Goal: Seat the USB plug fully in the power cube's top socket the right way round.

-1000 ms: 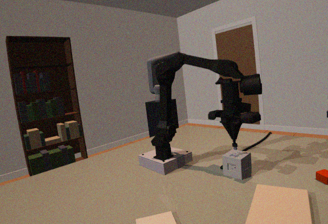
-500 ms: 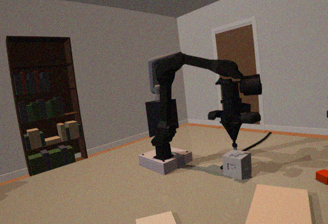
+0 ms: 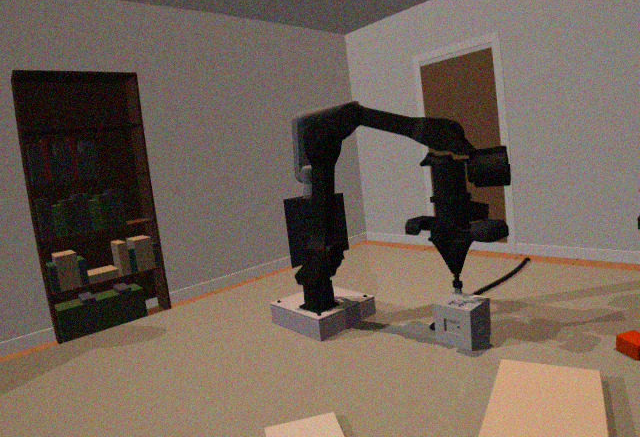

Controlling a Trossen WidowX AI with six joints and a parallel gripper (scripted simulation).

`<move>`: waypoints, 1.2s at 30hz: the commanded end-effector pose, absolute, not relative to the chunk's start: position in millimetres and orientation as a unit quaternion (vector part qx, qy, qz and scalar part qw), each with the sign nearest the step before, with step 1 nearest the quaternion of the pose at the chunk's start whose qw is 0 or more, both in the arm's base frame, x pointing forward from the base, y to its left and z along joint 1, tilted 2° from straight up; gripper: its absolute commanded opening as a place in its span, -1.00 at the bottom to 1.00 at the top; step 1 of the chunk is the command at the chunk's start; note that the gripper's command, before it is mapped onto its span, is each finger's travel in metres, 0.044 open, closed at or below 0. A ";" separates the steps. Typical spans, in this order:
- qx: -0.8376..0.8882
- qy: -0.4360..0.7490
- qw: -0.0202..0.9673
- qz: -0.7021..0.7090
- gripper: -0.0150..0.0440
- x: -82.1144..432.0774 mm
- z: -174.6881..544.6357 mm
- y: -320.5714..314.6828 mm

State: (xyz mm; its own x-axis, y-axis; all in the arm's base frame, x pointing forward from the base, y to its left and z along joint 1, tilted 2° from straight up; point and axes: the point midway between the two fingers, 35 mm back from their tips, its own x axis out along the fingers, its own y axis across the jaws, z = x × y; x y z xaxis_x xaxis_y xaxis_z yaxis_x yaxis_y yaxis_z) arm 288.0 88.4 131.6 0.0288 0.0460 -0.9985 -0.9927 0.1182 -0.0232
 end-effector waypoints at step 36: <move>-0.476 0.502 0.537 0.483 -0.49 287.2 126.4 86.7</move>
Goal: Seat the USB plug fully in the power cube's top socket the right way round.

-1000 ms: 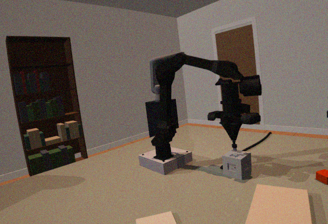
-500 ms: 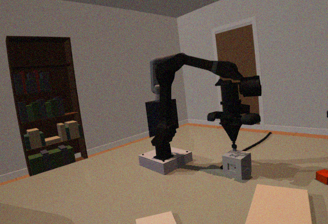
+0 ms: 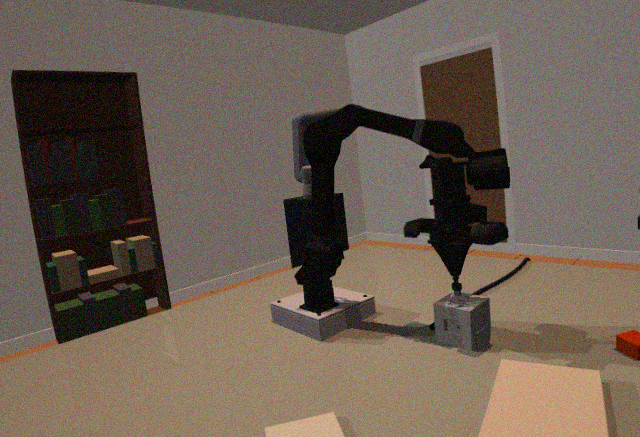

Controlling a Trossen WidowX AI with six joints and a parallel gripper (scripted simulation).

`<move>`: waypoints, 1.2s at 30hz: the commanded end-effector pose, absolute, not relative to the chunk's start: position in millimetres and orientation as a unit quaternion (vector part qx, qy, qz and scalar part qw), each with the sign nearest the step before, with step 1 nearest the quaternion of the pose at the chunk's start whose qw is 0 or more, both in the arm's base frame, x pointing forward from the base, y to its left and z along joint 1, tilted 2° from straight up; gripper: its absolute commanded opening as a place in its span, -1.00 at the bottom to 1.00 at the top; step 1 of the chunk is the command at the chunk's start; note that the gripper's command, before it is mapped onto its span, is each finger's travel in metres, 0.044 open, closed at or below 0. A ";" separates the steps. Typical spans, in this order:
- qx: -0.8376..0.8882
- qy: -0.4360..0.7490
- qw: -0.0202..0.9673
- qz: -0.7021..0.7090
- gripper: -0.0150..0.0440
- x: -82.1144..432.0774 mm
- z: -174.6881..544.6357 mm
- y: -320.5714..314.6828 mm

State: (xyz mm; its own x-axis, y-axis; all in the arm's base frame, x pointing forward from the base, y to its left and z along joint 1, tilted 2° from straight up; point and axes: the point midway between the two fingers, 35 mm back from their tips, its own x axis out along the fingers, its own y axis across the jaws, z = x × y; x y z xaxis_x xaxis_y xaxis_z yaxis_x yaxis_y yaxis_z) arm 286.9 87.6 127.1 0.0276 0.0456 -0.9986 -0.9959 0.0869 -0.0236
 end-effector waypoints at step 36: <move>-0.485 0.495 0.528 0.490 -0.49 286.1 122.0 85.4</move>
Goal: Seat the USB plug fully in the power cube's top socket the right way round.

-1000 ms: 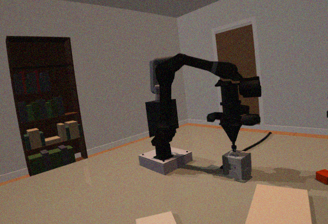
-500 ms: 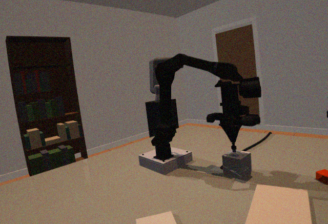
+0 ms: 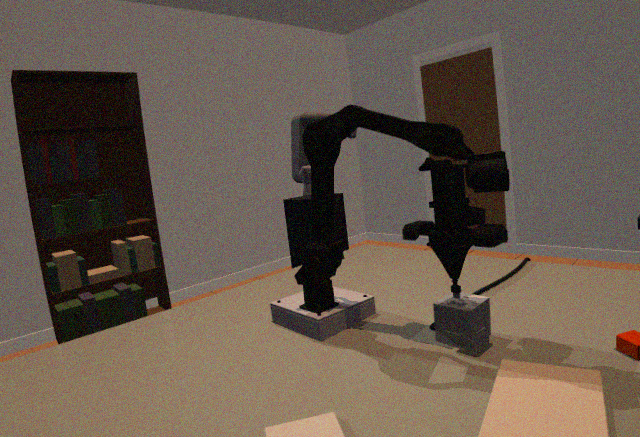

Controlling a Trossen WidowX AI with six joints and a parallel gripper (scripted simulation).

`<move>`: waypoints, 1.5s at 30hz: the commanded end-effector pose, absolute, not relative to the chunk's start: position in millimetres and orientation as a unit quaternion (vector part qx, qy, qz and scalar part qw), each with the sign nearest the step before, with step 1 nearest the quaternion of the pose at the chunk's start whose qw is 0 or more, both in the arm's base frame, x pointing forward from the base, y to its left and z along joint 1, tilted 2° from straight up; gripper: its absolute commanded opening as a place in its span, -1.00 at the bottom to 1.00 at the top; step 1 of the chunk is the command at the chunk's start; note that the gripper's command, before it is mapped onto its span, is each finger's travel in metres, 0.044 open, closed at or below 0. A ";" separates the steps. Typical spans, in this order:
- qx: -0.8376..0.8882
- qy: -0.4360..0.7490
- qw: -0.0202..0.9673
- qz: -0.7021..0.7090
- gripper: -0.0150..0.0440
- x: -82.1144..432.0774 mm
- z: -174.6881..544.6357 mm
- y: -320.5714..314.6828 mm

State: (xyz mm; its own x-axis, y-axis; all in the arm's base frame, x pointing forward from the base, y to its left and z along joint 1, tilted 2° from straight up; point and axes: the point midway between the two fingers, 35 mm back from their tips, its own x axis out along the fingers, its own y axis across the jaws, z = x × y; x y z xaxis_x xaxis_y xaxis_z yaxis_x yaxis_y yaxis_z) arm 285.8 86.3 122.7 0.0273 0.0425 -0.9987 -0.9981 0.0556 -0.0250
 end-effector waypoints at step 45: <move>-0.490 0.492 0.524 0.494 -0.49 285.7 116.5 84.9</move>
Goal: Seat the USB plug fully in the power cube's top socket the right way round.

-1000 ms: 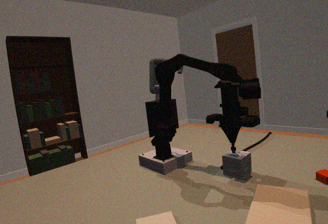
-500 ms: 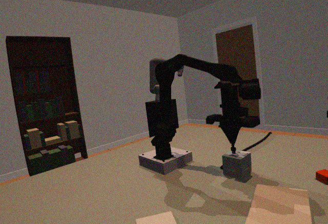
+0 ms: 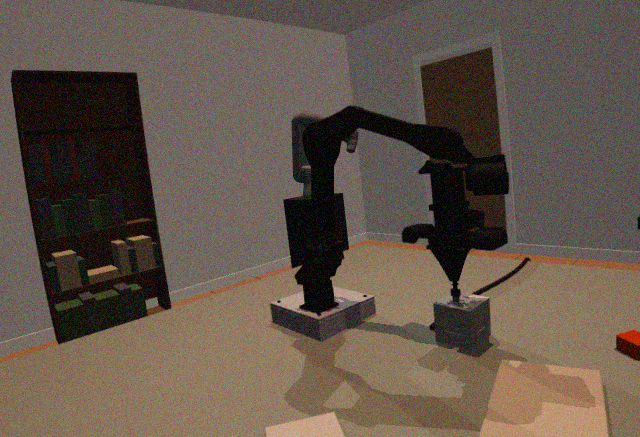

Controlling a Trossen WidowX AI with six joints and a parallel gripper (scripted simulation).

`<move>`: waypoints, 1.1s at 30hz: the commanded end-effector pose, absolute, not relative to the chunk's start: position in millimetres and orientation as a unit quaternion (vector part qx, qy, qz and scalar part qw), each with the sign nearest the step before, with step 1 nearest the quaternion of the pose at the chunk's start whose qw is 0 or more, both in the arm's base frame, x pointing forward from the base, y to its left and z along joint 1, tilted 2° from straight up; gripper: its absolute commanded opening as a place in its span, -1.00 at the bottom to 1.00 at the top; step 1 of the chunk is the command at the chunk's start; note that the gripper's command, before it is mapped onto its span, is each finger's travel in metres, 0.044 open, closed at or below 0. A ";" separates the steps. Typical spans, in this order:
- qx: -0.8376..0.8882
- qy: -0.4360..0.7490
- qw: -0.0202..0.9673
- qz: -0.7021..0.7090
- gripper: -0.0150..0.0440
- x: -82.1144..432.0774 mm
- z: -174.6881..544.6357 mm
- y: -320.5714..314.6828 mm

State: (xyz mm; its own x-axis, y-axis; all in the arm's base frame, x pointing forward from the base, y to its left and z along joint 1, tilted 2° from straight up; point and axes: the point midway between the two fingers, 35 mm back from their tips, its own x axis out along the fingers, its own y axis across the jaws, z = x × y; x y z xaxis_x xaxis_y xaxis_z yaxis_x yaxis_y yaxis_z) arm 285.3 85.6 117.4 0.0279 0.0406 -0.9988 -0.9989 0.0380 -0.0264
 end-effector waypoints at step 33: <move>-0.490 0.492 0.524 0.494 -0.49 285.8 112.6 85.1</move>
State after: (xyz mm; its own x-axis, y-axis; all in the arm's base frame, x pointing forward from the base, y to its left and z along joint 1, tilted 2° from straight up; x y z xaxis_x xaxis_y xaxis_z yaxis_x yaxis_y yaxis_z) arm 285.5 85.6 113.4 0.0279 0.0405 -0.9988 -0.9989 0.0380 -0.0264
